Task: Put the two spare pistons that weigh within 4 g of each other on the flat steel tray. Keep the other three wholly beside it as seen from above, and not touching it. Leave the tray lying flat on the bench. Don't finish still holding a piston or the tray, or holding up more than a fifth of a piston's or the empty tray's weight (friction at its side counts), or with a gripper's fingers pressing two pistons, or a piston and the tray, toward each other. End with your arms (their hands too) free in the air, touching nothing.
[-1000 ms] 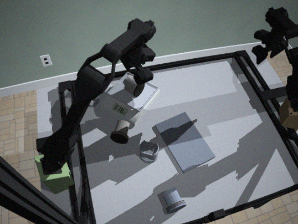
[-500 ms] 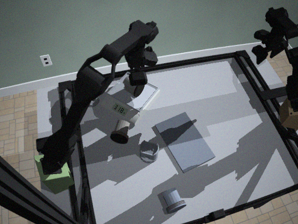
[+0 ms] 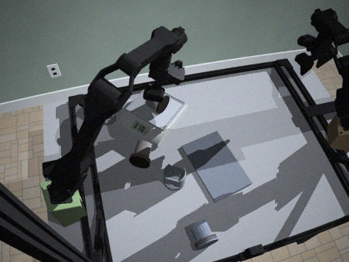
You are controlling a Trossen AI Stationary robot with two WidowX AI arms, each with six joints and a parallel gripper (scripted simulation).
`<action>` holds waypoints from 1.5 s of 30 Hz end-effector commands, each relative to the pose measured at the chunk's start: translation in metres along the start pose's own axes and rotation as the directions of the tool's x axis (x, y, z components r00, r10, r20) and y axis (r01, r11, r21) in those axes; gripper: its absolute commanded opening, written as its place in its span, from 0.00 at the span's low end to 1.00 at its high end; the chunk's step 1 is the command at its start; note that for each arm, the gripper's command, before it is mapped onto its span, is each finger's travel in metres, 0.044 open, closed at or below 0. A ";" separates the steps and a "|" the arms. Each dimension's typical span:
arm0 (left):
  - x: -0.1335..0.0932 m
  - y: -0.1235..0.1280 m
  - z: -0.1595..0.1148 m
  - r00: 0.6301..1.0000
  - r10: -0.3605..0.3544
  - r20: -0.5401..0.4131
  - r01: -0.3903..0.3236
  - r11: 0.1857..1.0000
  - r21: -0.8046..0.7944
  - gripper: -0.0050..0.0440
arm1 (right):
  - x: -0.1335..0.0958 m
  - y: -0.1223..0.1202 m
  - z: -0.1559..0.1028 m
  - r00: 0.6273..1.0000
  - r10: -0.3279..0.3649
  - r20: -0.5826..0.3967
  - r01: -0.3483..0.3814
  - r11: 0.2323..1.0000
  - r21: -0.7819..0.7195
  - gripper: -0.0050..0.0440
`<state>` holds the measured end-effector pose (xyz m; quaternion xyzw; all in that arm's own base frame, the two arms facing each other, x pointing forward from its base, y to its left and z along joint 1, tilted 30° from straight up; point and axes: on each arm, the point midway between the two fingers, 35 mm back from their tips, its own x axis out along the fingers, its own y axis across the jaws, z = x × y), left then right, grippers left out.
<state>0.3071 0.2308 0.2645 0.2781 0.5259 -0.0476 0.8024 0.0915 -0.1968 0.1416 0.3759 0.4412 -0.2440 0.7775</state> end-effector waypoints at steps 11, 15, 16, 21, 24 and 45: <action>-0.002 -0.002 0.000 0.998 0.064 -0.005 -0.058 0.936 0.346 0.87 | 0.000 0.000 0.000 1.000 0.003 0.001 -0.003 1.000 -0.001 1.00; -0.002 -0.002 0.000 0.997 0.073 -0.004 -0.066 0.916 0.395 0.87 | 0.000 0.000 0.000 1.000 0.003 0.001 -0.003 1.000 -0.001 1.00; -0.002 -0.002 0.000 0.997 0.078 -0.003 -0.069 0.905 0.419 0.87 | 0.000 0.000 0.000 1.000 0.003 0.001 -0.003 1.000 -0.001 1.00; 0.007 -0.003 0.001 0.997 0.080 -0.003 -0.071 0.900 0.429 0.87 | 0.000 0.000 0.000 1.000 0.003 0.001 -0.003 1.000 -0.001 1.00; 0.012 -0.003 0.001 0.997 0.080 -0.003 -0.071 0.900 0.429 0.87 | 0.000 0.000 0.000 1.000 0.003 0.001 -0.003 1.000 -0.001 1.00; 0.041 -0.003 0.002 0.997 0.078 -0.003 -0.069 0.900 0.430 0.87 | 0.000 0.000 0.000 1.000 0.003 0.001 -0.003 1.000 -0.001 1.00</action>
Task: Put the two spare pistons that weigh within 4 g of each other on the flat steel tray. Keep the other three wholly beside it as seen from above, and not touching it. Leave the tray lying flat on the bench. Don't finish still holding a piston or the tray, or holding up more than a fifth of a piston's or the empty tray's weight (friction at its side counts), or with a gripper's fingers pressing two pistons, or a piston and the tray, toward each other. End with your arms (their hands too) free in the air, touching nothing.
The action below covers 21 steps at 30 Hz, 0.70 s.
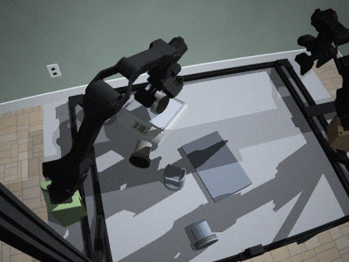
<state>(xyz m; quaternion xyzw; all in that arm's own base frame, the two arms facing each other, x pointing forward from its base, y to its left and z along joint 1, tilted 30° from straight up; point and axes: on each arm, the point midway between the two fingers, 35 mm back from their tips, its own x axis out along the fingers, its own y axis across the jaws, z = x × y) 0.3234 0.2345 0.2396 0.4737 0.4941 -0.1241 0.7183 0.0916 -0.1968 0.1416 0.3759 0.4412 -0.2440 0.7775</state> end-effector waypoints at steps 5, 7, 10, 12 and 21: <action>0.016 -0.004 -0.001 1.000 -0.018 -0.004 0.018 1.000 -0.003 0.87 | 0.000 0.000 0.000 1.000 0.003 0.001 -0.003 1.000 -0.001 1.00; 0.019 -0.004 -0.001 1.000 -0.018 -0.004 0.018 1.000 -0.003 0.87 | 0.000 0.000 0.000 1.000 0.003 0.001 -0.003 1.000 -0.001 1.00; 0.024 -0.004 -0.001 1.000 -0.018 -0.004 0.018 1.000 -0.003 0.87 | 0.000 0.000 0.000 1.000 0.003 0.001 -0.003 1.000 -0.001 1.00; 0.028 -0.004 -0.001 1.000 -0.018 -0.004 0.018 1.000 -0.003 0.87 | 0.000 0.000 0.000 1.000 0.003 0.001 -0.003 1.000 -0.001 1.00; 0.039 -0.004 -0.001 1.000 -0.018 -0.004 0.018 1.000 -0.003 0.87 | 0.000 0.000 0.000 1.000 0.003 0.001 -0.003 1.000 -0.001 1.00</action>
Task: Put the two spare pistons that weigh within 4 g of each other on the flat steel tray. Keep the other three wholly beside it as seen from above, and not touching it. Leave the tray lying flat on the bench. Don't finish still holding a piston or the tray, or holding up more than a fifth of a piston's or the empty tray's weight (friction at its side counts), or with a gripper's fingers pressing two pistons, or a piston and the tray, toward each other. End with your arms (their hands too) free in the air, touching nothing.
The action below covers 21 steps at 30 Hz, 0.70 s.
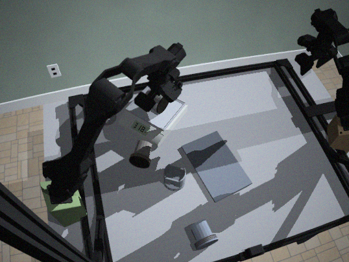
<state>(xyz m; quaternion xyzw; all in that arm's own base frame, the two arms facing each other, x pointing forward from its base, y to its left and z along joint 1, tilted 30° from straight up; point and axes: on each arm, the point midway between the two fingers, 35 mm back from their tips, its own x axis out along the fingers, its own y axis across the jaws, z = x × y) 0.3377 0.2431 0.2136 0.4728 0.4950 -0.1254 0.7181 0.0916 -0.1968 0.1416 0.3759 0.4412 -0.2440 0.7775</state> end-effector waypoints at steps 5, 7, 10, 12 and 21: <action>0.017 -0.004 -0.001 1.000 -0.014 -0.004 0.014 1.000 -0.003 0.87 | 0.000 0.000 0.000 1.000 0.003 0.001 -0.003 1.000 -0.001 1.00; 0.020 -0.004 -0.001 1.000 -0.014 -0.004 0.014 1.000 -0.003 0.87 | 0.000 0.000 0.000 1.000 0.003 0.001 -0.003 1.000 -0.001 1.00; 0.024 -0.004 -0.001 1.000 -0.017 -0.004 0.017 1.000 -0.004 0.87 | 0.000 0.000 0.000 1.000 0.003 0.001 -0.003 1.000 -0.001 1.00; 0.025 -0.005 -0.001 1.000 -0.020 -0.004 0.020 1.000 -0.005 0.87 | 0.000 0.000 0.000 1.000 0.003 0.001 -0.003 1.000 -0.001 1.00; 0.025 -0.005 -0.001 1.000 -0.021 -0.004 0.021 1.000 -0.006 0.43 | 0.000 0.000 0.000 1.000 0.003 0.001 -0.003 1.000 -0.001 1.00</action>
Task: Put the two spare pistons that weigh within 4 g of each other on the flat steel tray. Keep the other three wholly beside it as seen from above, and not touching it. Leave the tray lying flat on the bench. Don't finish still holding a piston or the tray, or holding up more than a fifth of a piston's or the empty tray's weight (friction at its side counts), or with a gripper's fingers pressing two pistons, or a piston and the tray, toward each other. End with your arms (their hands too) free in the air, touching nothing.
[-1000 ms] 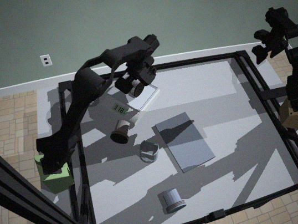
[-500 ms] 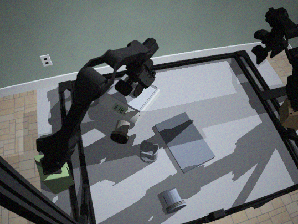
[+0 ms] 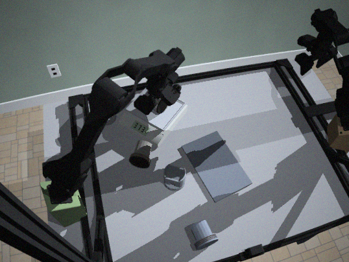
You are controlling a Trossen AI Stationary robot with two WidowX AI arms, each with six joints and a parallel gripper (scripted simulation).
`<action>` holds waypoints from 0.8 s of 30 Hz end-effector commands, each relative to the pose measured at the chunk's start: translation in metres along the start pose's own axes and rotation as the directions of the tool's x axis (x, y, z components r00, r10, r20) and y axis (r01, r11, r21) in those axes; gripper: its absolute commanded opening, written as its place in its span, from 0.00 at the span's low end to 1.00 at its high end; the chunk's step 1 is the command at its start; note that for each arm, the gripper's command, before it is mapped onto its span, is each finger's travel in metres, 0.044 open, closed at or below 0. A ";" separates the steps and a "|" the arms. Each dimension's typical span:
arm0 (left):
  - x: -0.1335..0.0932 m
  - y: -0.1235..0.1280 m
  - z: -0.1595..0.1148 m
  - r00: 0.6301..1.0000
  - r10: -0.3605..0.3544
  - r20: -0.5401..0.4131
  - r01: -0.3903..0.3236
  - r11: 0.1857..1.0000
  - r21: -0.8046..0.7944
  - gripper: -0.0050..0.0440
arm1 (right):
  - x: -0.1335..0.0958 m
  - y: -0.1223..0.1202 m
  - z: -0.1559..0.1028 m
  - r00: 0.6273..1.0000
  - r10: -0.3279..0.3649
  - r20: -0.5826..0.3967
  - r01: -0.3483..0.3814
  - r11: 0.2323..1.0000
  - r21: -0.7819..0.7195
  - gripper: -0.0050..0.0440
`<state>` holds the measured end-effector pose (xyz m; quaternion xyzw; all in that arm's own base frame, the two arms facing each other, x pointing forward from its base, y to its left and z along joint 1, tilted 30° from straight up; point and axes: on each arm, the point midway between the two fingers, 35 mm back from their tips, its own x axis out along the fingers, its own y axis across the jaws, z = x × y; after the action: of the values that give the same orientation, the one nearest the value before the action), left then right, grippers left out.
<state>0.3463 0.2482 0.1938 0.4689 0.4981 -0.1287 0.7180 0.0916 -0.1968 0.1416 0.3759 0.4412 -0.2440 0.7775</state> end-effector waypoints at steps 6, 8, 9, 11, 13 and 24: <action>0.003 -0.002 -0.001 1.000 -0.009 -0.004 0.009 1.000 -0.003 0.43 | 0.000 0.000 0.000 1.000 0.003 0.001 -0.003 1.000 -0.001 1.00; 0.003 -0.002 -0.001 1.000 -0.009 -0.004 0.009 1.000 -0.003 0.43 | 0.000 0.000 0.000 1.000 0.003 0.001 -0.003 1.000 -0.001 1.00; 0.003 -0.002 -0.001 1.000 -0.009 -0.004 0.009 1.000 -0.003 0.43 | 0.000 0.000 0.000 1.000 0.003 0.001 -0.003 1.000 -0.001 1.00; 0.003 -0.002 -0.001 1.000 -0.009 -0.004 0.009 1.000 -0.003 0.43 | 0.000 0.000 0.000 1.000 0.003 0.001 -0.003 1.000 -0.001 1.00; 0.003 -0.002 -0.001 1.000 -0.009 -0.004 0.009 1.000 -0.003 0.43 | 0.000 0.000 0.000 1.000 0.003 0.001 -0.003 1.000 -0.001 1.00; -0.002 -0.002 -0.002 1.000 -0.009 -0.004 0.009 1.000 -0.003 0.43 | 0.000 0.000 0.000 1.000 0.003 0.001 -0.003 1.000 -0.001 1.00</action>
<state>0.3467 0.2483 0.1931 0.4688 0.4981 -0.1291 0.7179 0.0916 -0.1968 0.1416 0.3759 0.4412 -0.2440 0.7775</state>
